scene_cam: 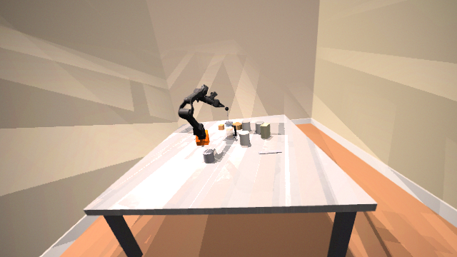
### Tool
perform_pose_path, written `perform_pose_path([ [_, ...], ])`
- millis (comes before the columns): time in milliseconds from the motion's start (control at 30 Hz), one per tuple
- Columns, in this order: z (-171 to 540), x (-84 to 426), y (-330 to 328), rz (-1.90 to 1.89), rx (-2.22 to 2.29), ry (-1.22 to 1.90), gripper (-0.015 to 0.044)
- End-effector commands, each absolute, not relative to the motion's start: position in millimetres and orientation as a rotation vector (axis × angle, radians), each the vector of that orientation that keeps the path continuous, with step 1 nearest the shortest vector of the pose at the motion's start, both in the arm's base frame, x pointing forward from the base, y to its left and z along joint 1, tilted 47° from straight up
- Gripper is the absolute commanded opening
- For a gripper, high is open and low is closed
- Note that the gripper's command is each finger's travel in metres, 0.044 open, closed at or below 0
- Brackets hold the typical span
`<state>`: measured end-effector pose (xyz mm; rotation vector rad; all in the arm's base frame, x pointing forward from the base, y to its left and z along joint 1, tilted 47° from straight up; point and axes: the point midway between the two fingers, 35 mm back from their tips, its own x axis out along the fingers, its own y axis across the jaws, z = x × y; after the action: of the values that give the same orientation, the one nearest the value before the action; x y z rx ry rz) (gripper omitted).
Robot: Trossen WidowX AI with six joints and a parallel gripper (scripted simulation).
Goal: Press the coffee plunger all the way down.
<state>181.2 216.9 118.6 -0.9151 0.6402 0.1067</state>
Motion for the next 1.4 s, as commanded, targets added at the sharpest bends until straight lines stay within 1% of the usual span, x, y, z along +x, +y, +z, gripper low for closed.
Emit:
perform_pose_path([
  [0,115,182,209,0.084,-0.862,0.621,0.044],
  [267,114,184,209,0.083,-0.862,0.622,0.044],
  [1133,94,215,201,0.082,-0.861,0.618,0.044],
  [1367,94,215,201,0.082,-0.861,0.618,0.0256],
])
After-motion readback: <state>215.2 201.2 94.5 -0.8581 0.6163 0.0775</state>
